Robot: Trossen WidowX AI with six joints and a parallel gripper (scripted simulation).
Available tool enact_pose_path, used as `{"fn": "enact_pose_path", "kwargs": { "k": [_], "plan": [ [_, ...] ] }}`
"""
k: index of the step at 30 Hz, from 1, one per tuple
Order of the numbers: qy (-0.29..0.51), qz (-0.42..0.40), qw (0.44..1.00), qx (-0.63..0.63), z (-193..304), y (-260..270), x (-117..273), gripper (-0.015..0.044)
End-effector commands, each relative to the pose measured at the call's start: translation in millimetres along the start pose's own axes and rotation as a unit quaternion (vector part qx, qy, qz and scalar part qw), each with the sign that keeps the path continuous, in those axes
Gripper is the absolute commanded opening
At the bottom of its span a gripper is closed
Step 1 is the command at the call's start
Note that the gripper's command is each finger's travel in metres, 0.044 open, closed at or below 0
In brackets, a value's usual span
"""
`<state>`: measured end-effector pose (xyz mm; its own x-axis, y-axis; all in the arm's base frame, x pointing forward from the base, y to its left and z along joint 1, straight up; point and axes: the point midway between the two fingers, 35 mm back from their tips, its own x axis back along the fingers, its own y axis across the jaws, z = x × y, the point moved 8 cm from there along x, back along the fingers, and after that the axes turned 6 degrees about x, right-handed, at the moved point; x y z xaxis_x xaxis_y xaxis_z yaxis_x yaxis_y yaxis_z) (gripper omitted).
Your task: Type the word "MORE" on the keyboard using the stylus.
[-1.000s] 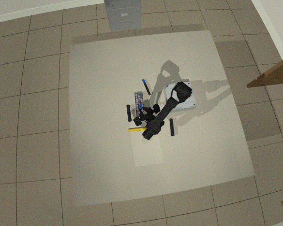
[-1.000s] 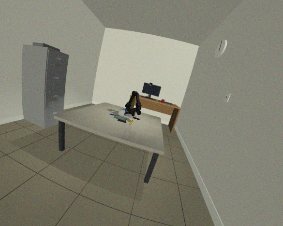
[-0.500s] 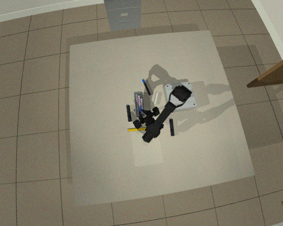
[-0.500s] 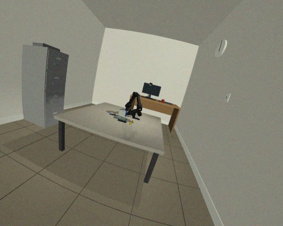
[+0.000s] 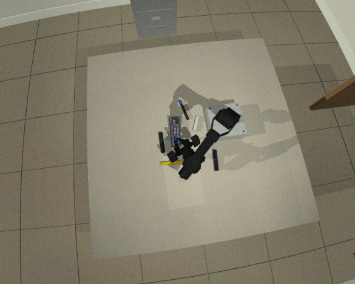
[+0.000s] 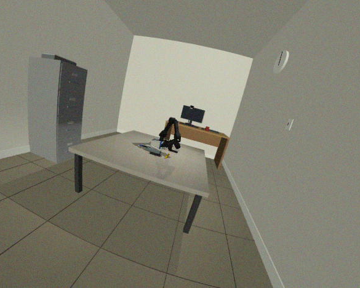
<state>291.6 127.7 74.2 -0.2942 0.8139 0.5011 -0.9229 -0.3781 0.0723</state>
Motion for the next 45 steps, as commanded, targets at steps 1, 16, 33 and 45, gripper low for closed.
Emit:
{"fn": "enact_pose_path", "kwargs": {
  "k": [1, 16, 33, 45],
  "plan": [
    [-0.002, 0.0, 1.0, -0.002, -2, 0, -1, 0.0081],
    [-0.002, 0.0, 1.0, -0.002, -8, -1, -4, 0.0081],
    [-0.002, 0.0, 1.0, -0.002, -13, -1, -7, 0.0081],
    [-0.002, 0.0, 1.0, -0.002, -16, -2, -9, 0.0081]
  ]
}}
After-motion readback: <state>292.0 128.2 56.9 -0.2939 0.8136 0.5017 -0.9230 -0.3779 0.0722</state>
